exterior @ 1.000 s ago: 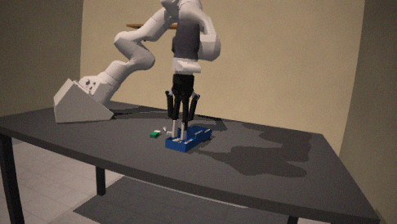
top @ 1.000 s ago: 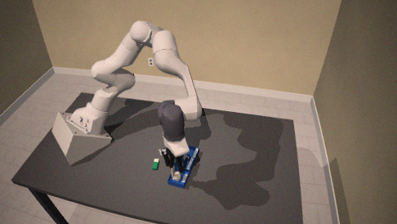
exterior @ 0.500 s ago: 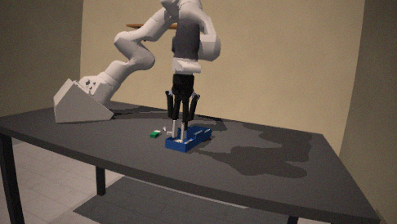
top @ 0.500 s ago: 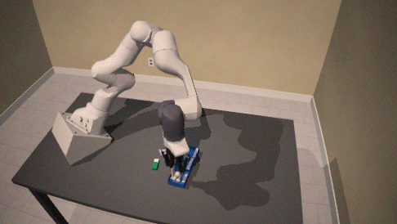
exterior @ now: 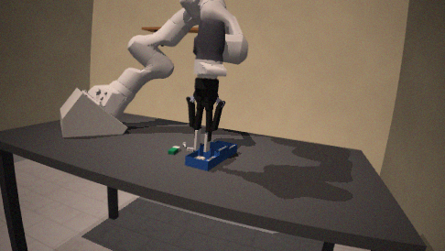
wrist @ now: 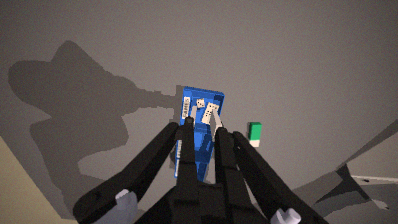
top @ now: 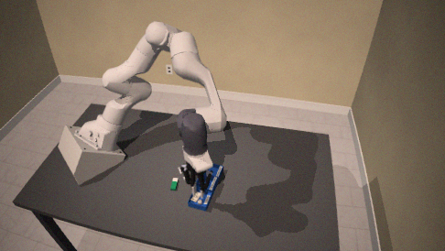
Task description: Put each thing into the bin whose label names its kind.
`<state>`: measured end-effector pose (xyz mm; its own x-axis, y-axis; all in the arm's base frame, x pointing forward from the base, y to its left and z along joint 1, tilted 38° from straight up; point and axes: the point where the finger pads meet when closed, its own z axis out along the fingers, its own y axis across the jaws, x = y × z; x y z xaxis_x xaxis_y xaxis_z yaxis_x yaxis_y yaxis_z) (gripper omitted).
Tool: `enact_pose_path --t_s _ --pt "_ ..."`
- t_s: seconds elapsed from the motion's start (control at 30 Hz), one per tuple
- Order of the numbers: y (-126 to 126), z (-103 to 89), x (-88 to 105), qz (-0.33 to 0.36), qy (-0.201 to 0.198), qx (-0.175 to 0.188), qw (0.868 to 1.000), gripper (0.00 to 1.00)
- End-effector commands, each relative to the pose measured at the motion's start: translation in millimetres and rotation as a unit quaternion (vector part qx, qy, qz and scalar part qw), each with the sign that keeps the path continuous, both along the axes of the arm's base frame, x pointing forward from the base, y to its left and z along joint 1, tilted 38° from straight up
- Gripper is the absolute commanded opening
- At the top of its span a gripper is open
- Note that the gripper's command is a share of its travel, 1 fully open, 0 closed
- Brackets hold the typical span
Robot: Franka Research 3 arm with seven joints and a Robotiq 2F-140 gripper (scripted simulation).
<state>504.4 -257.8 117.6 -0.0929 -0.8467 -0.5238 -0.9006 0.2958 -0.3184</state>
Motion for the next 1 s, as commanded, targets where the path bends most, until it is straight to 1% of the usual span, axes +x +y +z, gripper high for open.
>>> enact_pose_path --t_s 0.0,0.23,0.27,0.97 --pt "-1 3.4 -3.0 0.0 0.002 0.003 1.0 0.19" --pt "-5 10.3 -6.6 0.0 0.002 0.003 1.0 0.19" --pt "-7 14.2 -8.7 0.0 0.002 0.003 1.0 0.19" --pt "-7 14.5 -8.9 0.0 0.002 0.003 1.0 0.19"
